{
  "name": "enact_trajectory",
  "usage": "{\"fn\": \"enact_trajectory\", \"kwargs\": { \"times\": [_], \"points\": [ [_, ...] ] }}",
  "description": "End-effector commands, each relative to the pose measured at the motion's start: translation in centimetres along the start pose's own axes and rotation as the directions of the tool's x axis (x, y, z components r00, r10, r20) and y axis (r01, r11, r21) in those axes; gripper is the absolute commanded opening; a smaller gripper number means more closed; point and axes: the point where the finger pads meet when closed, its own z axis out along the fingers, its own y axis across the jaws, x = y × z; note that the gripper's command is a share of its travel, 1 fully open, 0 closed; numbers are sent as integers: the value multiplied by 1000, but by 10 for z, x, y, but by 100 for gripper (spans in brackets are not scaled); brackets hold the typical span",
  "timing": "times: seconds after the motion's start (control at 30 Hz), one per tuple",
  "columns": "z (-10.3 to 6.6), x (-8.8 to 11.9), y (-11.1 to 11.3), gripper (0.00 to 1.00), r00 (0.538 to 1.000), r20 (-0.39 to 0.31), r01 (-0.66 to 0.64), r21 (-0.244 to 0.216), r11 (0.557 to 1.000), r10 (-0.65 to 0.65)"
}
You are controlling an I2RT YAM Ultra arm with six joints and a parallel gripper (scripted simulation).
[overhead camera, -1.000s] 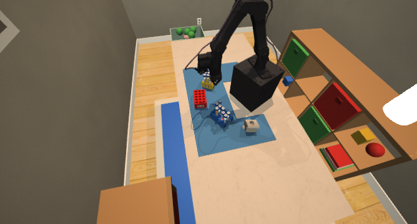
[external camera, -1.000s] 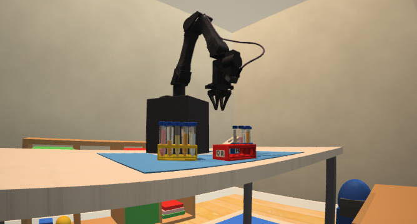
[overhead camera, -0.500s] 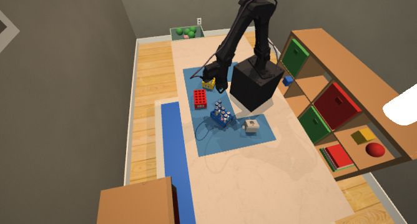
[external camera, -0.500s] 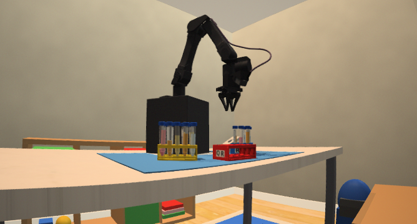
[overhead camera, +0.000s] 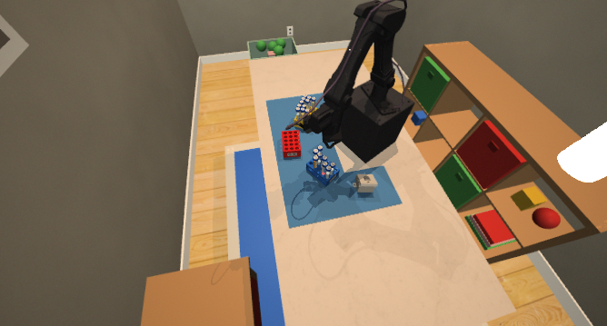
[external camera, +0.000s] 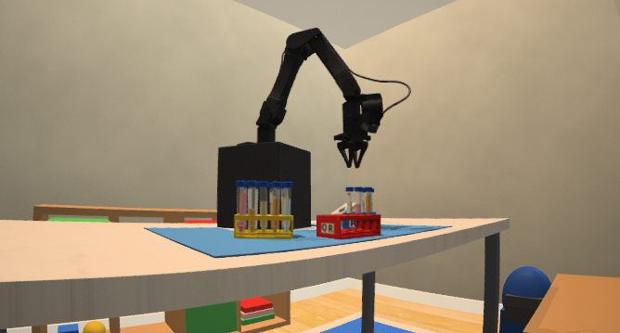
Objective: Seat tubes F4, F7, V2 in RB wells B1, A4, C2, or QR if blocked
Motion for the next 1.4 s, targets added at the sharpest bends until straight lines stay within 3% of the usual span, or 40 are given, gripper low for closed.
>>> {"fn": "enact_trajectory", "kwargs": {
  "times": [0.0,0.4,0.5,0.53,0.9,0.97,1.37],
  "points": [
    [0,3,13,30,999,-2,-36,11,999,36],
    [0,31,68,30,999,-4,-36,8,999,36],
    [0,26,63,30,999,-1,-54,10,998,54],
    [6,35,48,30,998,-18,-54,42,998,55],
    [-12,16,59,30,999,21,-42,-16,999,42],
    [4,24,49,30,999,-6,-40,21,999,40],
    [27,22,48,30,999,-1,-41,14,999,41]
  ]
}}
